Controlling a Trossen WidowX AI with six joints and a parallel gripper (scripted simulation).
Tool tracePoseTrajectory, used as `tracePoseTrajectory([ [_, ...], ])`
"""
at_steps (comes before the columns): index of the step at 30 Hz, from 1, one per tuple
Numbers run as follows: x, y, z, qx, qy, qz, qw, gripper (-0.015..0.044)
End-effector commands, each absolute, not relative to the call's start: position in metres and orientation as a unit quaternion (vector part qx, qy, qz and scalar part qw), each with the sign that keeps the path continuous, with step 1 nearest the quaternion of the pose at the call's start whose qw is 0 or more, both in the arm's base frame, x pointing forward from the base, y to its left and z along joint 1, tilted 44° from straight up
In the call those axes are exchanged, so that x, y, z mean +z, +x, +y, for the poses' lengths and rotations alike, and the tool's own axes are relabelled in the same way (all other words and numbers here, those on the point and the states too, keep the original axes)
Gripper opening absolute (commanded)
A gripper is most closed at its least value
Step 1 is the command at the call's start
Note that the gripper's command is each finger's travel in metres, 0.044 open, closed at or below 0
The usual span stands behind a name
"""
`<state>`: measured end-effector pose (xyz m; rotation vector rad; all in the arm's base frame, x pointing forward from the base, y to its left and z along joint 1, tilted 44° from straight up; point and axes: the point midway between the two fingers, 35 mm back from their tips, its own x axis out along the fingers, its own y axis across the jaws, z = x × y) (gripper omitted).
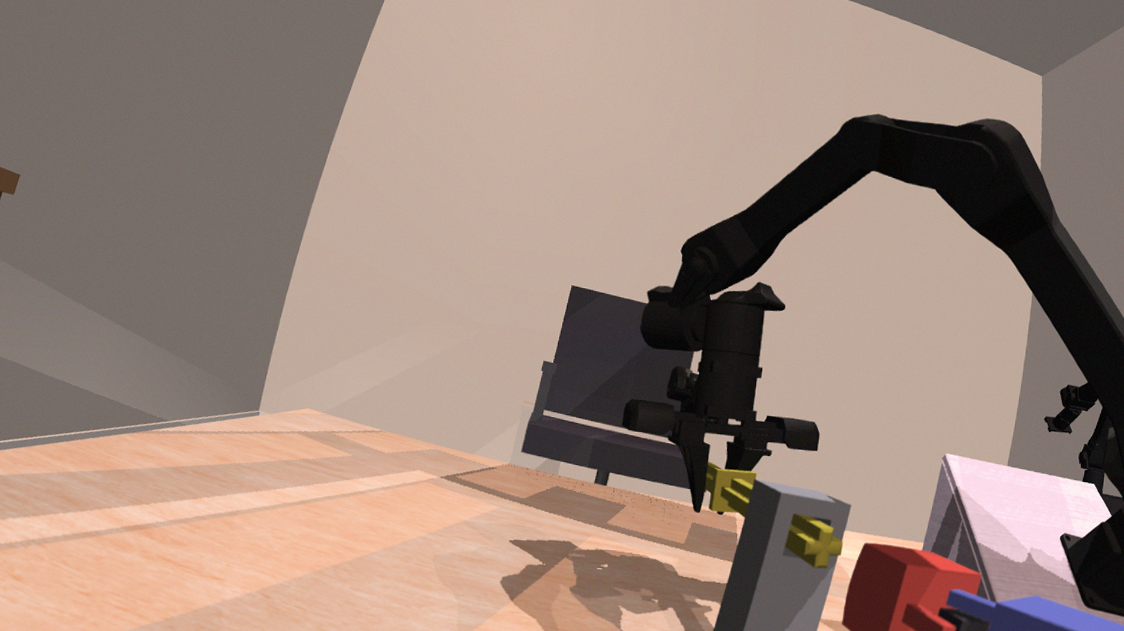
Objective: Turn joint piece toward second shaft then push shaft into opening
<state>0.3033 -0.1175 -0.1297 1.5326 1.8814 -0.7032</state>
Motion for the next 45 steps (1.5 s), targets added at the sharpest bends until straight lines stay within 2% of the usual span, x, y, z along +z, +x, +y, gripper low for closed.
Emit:
tracePoseTrajectory([
  [1,-0.13,0.303,-0.117,-0.265,0.578,0.71,0.303,0.0067],
  [7,-0.13,0.303,-0.117,-0.265,0.578,0.71,0.303,0.0067],
  [14,-0.13,0.303,-0.117,-0.265,0.578,0.71,0.303,0.002],
  [15,-0.13,0.303,-0.117,-0.265,0.578,0.71,0.303,0.0],
  [45,-0.105,0.299,-0.089,-0.251,0.611,0.683,0.312,0.0],
])
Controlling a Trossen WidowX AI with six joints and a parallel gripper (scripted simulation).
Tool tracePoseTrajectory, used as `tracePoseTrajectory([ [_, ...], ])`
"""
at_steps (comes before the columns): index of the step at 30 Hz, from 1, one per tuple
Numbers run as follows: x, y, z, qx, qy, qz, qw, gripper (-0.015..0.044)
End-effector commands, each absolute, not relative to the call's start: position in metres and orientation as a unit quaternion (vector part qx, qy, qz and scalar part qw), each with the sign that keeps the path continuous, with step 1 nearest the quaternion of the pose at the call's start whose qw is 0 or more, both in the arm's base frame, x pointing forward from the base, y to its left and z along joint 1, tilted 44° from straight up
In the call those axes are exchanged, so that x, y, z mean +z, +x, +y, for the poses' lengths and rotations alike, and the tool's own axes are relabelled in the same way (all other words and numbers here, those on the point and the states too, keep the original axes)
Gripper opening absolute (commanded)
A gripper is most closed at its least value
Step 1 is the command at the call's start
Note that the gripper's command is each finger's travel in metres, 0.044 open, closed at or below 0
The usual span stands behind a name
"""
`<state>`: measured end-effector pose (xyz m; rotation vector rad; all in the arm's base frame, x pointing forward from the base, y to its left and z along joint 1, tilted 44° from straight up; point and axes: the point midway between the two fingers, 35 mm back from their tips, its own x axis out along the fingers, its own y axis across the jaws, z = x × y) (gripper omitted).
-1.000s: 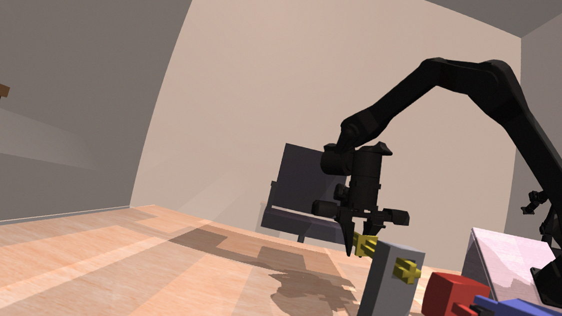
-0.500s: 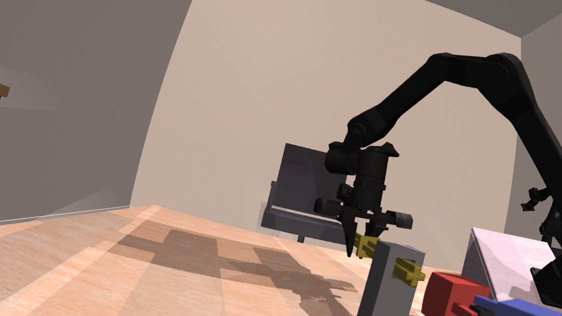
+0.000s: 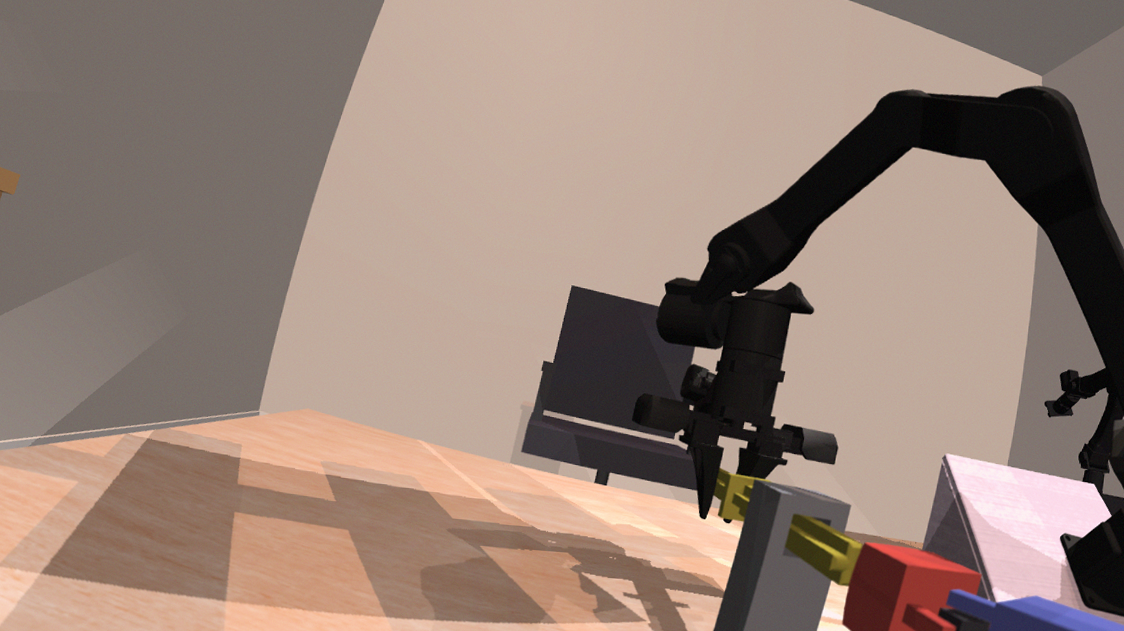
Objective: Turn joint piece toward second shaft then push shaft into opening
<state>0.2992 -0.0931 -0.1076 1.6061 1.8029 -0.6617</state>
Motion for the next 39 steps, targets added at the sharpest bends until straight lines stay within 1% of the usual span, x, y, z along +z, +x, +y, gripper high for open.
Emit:
tracePoseTrajectory([
  [1,-0.104,0.298,-0.088,-0.251,0.611,0.683,0.312,0.0],
  [39,-0.064,0.291,-0.044,-0.25,0.612,0.683,0.31,0.0],
])
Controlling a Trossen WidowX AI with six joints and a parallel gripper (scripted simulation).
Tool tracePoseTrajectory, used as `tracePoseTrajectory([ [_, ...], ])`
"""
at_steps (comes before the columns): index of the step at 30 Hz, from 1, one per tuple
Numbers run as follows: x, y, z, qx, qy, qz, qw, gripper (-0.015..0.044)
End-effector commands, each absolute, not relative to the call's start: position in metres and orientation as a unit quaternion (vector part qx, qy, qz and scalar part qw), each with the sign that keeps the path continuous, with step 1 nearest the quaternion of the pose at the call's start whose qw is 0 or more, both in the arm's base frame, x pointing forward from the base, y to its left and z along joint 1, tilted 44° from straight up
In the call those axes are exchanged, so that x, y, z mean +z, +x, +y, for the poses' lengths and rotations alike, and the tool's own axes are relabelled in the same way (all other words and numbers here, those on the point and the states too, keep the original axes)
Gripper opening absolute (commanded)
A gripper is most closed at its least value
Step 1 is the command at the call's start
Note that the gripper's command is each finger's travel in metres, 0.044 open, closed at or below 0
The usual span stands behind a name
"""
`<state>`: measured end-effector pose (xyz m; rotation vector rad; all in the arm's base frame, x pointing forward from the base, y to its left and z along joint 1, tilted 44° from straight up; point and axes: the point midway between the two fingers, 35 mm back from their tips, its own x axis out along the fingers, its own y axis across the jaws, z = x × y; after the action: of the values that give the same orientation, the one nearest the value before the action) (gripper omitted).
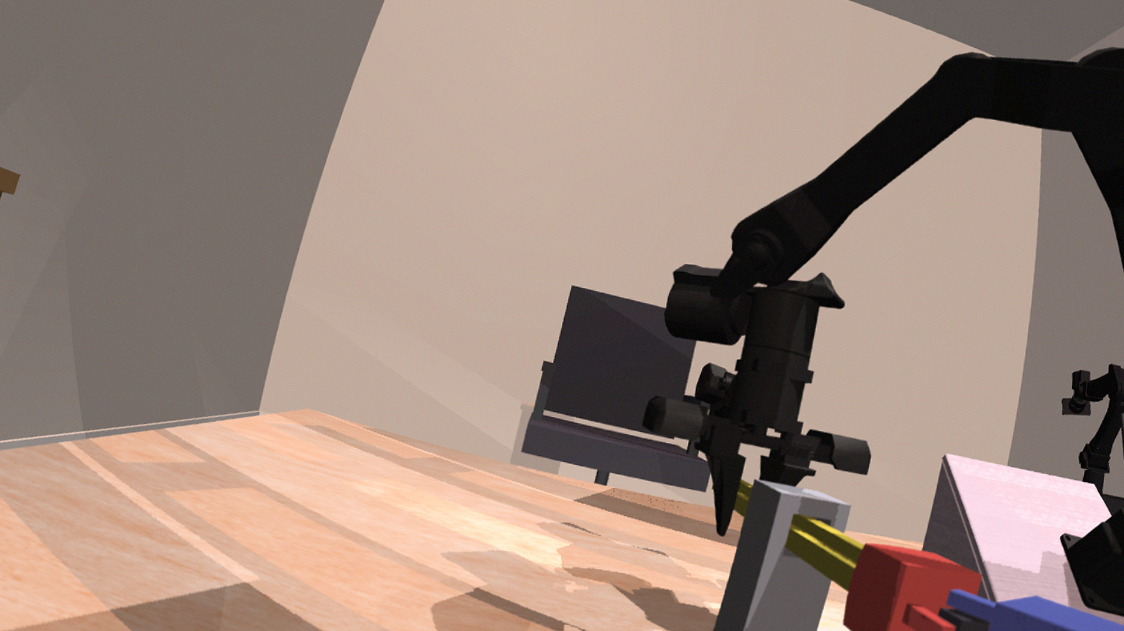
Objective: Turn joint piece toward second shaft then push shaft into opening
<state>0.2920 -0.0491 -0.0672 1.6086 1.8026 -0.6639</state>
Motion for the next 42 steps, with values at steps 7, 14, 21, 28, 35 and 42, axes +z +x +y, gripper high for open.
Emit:
tracePoseTrajectory([
  [7,-0.0582,0.2902,-0.0382,-0.25,0.612,0.683,0.31,0.0],
  [14,-0.0605,0.2908,-0.0417,-0.252,0.61,0.683,0.312,0.0],
  [21,-0.0605,0.2908,-0.0417,-0.252,0.61,0.683,0.312,0.0067],
  [28,-0.0605,0.2908,-0.0417,-0.252,0.61,0.683,0.312,0.0146],
  [35,-0.0605,0.2908,-0.0417,-0.252,0.61,0.683,0.312,0.0329],
  [42,-0.0605,0.2908,-0.0417,-0.252,0.61,0.683,0.312,0.044],
])
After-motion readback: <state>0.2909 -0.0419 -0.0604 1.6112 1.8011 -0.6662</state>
